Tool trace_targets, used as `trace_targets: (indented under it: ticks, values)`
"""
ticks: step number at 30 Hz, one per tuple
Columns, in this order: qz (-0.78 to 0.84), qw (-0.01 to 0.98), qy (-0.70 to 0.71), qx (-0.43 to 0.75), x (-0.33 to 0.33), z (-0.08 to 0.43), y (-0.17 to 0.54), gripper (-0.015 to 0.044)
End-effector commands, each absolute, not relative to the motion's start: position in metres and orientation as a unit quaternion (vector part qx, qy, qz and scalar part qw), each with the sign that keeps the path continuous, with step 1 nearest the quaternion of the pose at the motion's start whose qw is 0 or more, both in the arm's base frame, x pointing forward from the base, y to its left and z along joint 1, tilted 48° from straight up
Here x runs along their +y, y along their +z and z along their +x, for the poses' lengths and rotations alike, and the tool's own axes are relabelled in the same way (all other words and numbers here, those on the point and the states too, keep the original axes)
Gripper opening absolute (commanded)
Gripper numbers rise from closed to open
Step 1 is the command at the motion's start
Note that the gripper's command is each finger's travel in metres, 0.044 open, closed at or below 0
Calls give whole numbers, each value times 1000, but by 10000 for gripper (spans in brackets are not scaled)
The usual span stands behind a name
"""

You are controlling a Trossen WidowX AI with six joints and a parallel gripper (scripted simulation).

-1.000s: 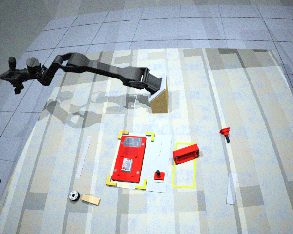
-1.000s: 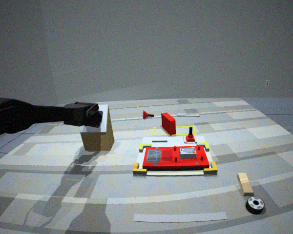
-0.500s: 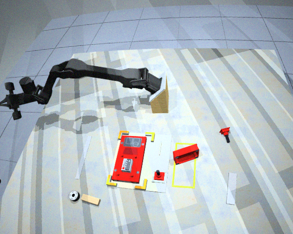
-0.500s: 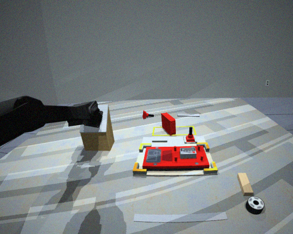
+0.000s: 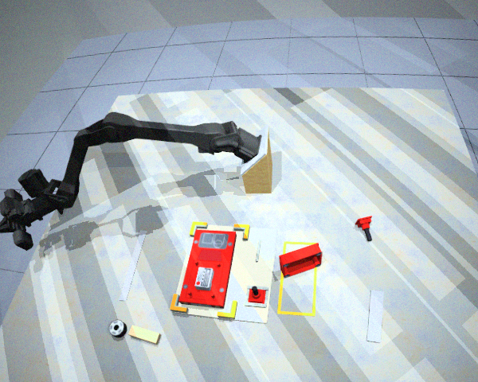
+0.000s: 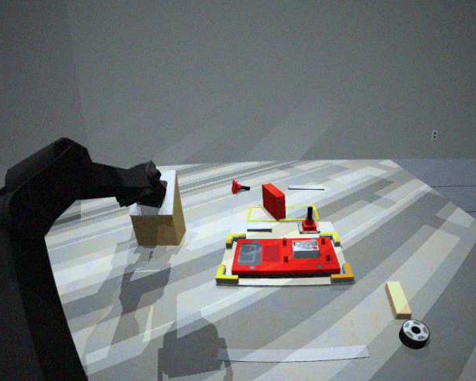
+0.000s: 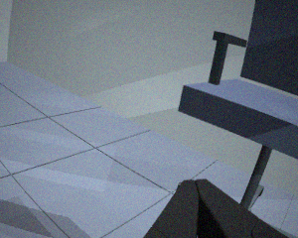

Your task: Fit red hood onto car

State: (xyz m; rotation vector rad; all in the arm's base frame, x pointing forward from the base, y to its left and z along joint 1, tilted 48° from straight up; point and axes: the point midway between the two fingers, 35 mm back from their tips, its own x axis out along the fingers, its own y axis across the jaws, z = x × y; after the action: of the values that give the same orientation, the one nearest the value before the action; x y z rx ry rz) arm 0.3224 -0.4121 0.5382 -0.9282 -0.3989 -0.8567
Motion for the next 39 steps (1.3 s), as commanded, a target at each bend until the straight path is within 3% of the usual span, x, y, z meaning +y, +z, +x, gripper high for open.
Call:
trace_targets:
  ticks: [1,18,30,39]
  values:
    - [-359,838,-370,-177,-402,360,512,0]
    - [-54,968,-235,-63,-297,502,380,0]
    - [138,969,-191,68,-199,556,266,0]
    - [256,927,-194,195,-104,562,170,0]
